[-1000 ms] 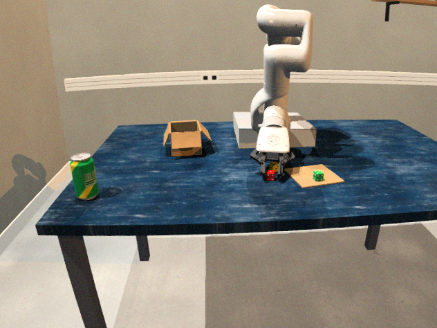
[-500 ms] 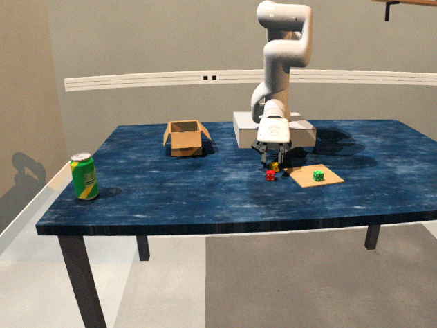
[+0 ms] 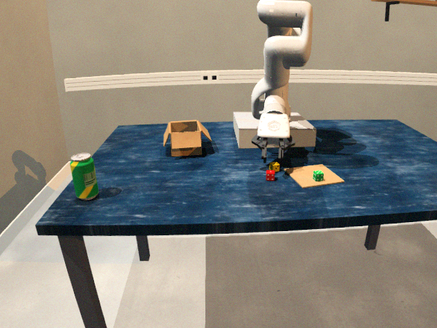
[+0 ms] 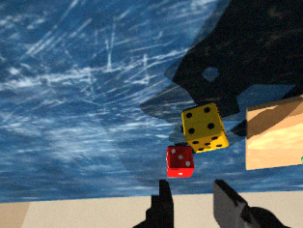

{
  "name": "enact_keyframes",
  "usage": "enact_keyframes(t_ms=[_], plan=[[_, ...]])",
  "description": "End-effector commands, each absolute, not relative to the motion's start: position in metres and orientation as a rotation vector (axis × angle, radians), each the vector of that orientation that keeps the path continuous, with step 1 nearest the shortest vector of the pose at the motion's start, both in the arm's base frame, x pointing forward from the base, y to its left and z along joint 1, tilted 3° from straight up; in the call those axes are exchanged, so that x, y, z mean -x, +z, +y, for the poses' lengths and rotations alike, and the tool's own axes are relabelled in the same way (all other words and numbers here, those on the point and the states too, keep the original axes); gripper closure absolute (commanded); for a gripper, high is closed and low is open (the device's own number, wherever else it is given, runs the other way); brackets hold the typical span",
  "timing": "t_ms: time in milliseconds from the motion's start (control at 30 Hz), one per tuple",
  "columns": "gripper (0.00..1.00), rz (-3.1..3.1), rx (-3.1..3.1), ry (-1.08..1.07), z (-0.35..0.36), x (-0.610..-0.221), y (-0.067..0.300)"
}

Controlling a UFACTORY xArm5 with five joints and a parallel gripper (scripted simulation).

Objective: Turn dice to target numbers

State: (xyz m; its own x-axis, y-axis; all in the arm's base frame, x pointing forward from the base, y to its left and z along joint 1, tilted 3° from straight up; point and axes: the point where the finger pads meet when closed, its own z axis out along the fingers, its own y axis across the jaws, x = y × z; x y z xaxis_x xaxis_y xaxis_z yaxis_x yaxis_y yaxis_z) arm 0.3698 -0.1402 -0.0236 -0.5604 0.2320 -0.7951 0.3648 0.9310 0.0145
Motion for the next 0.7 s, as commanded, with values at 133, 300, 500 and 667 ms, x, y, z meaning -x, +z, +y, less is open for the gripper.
enact_keyframes(t_ms=[133,300,500,667], plan=[[0.58,2.187,-0.422,-0.191,-0.141,-0.371,0.011],[0.58,2.187,-0.422,-0.191,-0.142,-0.371,0.022],[0.58,2.187,-0.423,-0.192,-0.142,-0.372,0.030],[0.58,2.192,-0.423,-0.191,-0.142,-0.372,0.030]])
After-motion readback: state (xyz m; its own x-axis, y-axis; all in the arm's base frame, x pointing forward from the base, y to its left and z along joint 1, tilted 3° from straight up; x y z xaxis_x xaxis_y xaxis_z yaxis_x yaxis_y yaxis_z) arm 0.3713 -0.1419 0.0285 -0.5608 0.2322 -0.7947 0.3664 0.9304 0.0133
